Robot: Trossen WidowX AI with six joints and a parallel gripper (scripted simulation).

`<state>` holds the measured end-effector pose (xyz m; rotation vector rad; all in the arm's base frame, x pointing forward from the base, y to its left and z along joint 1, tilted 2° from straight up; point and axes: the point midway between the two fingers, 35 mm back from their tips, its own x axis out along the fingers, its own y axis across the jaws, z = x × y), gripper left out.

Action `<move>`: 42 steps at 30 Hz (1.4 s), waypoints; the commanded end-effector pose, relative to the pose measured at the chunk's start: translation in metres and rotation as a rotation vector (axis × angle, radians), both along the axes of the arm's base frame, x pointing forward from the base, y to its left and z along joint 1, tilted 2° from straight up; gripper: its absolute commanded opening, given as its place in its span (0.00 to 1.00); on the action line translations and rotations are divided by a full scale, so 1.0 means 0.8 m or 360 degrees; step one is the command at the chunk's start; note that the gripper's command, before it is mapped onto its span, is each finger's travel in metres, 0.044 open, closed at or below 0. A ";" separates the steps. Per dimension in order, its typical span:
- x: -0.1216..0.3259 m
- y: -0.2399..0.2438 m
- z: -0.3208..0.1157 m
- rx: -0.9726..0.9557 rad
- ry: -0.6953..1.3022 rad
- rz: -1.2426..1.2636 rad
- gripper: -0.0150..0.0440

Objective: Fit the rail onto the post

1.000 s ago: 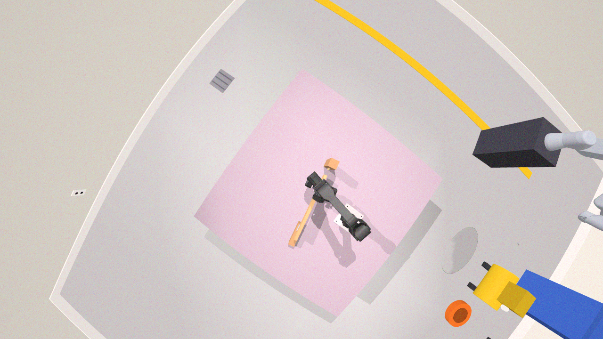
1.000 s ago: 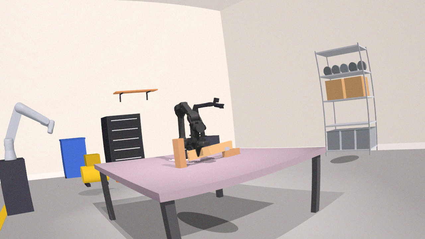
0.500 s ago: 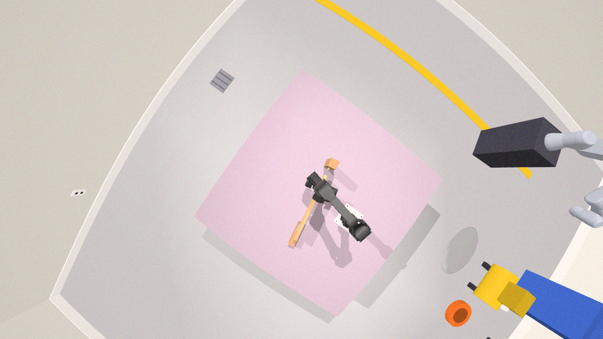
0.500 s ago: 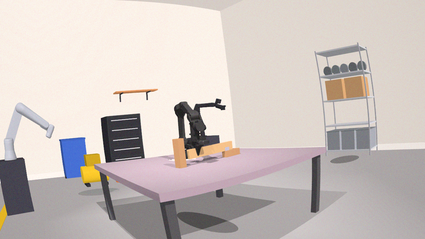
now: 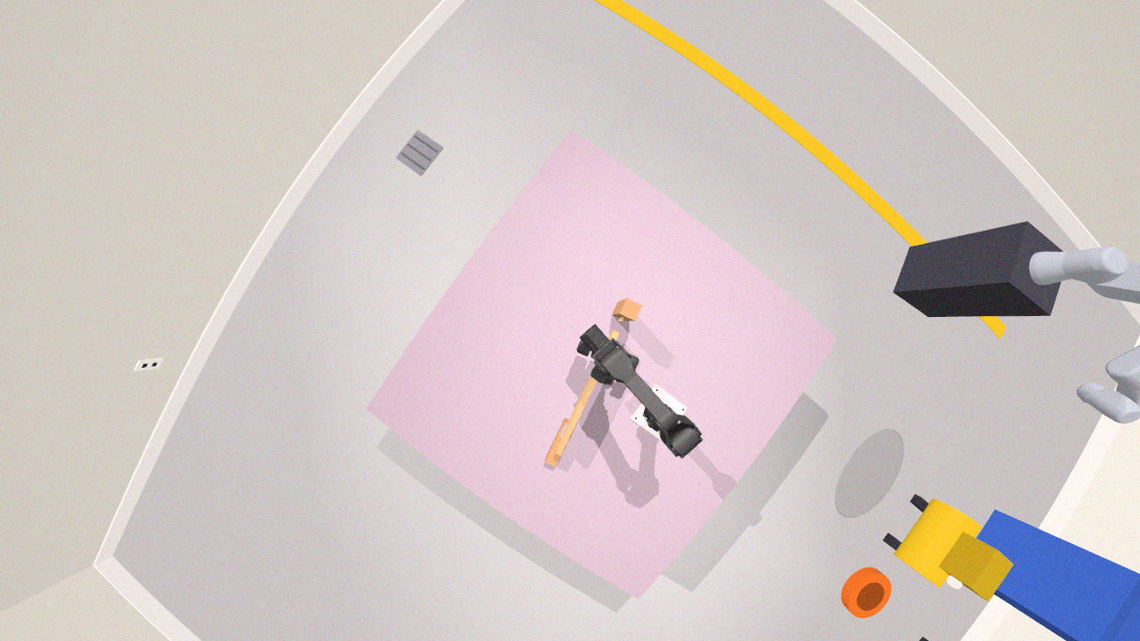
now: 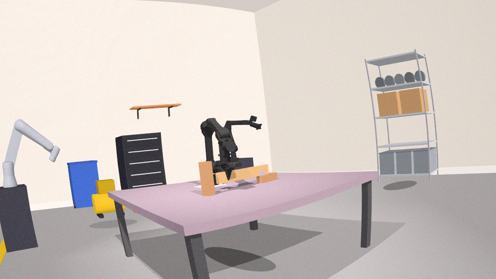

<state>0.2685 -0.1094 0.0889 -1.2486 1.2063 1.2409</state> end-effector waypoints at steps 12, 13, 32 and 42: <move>0.002 0.001 -0.002 0.0007 -0.0012 -0.0003 0.25; 0.002 0.001 -0.002 0.0007 -0.0012 -0.0003 0.25; 0.001 0.001 0.000 0.0007 -0.0012 -0.0003 0.25; 0.000 0.000 -0.002 0.0007 -0.0012 -0.0003 0.25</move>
